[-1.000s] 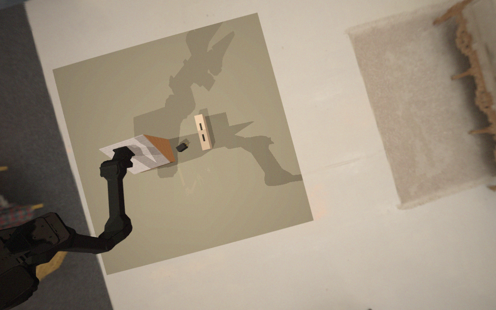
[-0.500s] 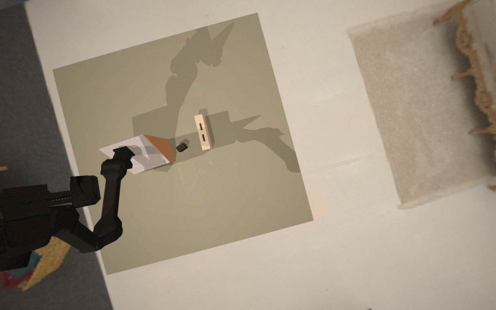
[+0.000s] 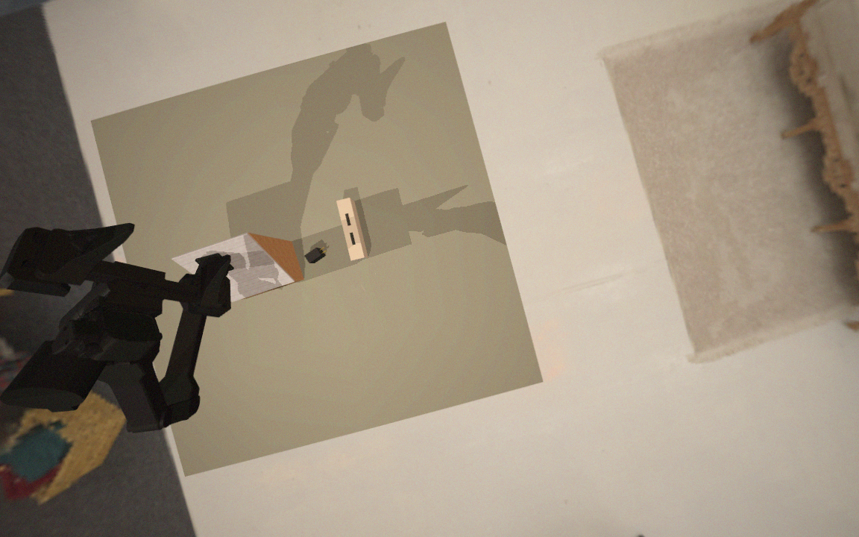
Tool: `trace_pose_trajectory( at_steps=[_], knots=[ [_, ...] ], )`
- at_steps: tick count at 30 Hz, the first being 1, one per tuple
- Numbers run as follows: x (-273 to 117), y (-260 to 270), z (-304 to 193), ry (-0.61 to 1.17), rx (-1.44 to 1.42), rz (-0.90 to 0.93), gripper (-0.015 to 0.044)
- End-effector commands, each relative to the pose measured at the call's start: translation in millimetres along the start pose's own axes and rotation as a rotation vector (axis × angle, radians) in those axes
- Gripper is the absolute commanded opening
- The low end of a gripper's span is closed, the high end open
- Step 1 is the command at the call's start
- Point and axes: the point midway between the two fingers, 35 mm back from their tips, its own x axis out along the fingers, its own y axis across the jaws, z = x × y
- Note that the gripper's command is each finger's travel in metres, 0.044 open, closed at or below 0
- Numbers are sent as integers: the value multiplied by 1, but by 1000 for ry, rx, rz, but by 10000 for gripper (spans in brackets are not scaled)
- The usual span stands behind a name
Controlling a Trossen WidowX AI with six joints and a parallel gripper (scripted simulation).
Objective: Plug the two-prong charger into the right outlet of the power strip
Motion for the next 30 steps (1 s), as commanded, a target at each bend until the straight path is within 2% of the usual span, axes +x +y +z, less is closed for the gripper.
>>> trace_pose_trajectory(
  at_steps=[1, 16, 30],
  knots=[
    [13, -21, -25, 60, -78, -75, 440],
    [40, -116, -108, 313, -338, -349, 440],
    [29, -210, -173, 597, -552, -563, 440]
  ],
)
